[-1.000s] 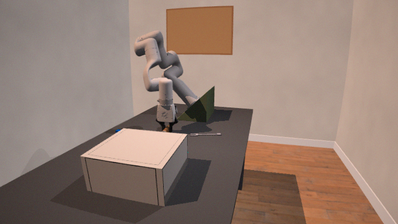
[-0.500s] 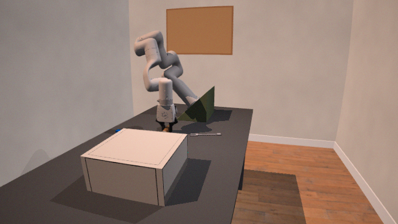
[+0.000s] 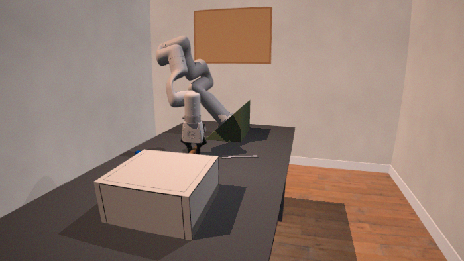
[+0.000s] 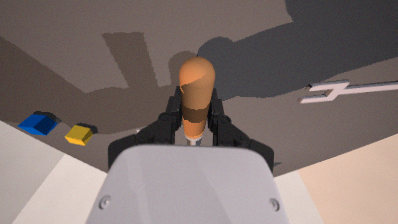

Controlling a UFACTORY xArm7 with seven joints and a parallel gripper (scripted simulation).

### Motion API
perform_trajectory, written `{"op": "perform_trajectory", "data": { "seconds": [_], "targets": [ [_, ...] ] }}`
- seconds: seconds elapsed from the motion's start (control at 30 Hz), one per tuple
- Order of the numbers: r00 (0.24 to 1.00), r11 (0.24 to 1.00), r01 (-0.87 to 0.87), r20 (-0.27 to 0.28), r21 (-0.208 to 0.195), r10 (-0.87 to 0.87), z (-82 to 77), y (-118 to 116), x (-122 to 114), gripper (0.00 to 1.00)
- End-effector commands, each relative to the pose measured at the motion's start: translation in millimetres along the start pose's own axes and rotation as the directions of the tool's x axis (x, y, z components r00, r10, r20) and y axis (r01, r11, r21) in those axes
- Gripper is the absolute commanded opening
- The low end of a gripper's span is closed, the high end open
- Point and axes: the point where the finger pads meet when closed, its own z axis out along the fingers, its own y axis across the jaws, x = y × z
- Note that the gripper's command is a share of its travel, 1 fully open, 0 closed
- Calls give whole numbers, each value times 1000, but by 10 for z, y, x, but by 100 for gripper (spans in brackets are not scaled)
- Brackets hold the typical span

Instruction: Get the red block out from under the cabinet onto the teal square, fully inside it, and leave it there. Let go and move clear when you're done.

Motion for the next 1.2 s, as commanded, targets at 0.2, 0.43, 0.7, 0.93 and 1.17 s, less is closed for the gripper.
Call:
{"op": "perform_trajectory", "data": {
  "seconds": [0.2,0.43,0.7,0.93,1.17],
  "targets": [
    [1000,1000,1,3,-2,-1,-12,8,-164,0],
    [1000,1000,1,3,-2,0,-13,8,-296,0],
    [1000,1000,0,3,-2,0,-14,8,-507,0],
    [1000,1000,0,3,-2,0,-14,8,-655,0],
    [1000,1000,0,3,-2,0,-15,8,-875,0]
  ]
}}
